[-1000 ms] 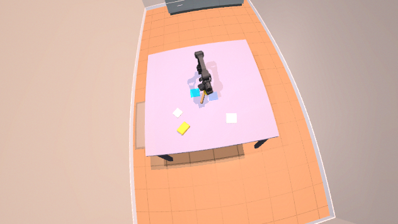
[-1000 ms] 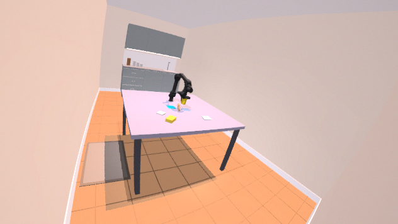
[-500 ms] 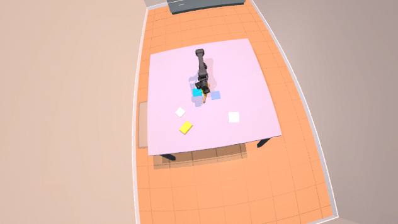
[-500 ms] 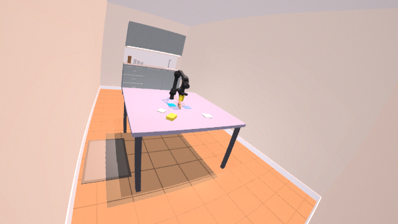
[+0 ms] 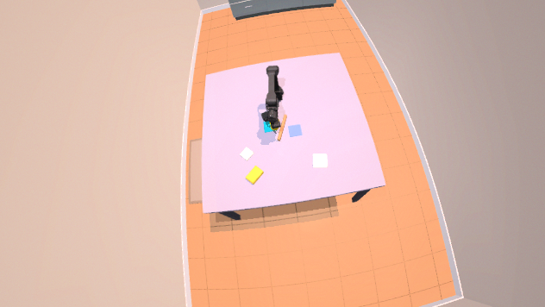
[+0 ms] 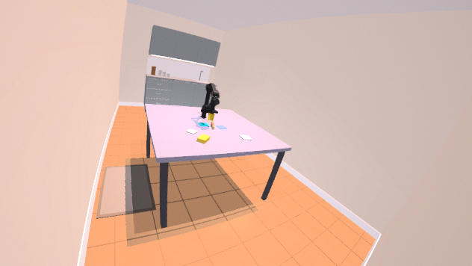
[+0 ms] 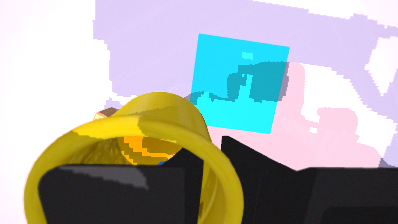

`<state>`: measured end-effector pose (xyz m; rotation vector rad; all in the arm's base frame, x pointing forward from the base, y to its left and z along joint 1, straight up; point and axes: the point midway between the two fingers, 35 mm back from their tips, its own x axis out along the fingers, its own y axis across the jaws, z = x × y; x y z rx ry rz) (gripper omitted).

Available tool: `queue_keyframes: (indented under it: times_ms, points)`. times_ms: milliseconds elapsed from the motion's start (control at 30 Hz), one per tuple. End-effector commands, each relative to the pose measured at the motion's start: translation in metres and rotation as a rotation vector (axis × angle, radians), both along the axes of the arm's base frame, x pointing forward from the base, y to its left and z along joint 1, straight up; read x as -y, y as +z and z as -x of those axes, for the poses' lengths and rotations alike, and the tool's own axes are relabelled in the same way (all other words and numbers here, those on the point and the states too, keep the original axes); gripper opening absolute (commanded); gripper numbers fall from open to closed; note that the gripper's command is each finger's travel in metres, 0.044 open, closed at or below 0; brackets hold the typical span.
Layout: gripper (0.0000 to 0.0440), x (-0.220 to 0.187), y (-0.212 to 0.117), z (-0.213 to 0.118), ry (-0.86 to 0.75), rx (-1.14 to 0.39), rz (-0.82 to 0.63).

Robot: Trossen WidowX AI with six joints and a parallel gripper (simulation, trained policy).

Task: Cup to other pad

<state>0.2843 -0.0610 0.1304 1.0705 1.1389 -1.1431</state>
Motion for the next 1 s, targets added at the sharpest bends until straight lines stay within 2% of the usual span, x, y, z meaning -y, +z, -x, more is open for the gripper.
queue_keyframes:
  times_ms: [0,700,967]
  points:
    - [0.0000,0.007,-0.003,0.003,-0.015,0.008,0.006]
    - [0.0000,0.028,-0.040,0.028,-0.113,0.034,0.008]
    - [0.0022,0.030,-0.055,0.042,-0.147,0.022,0.010]
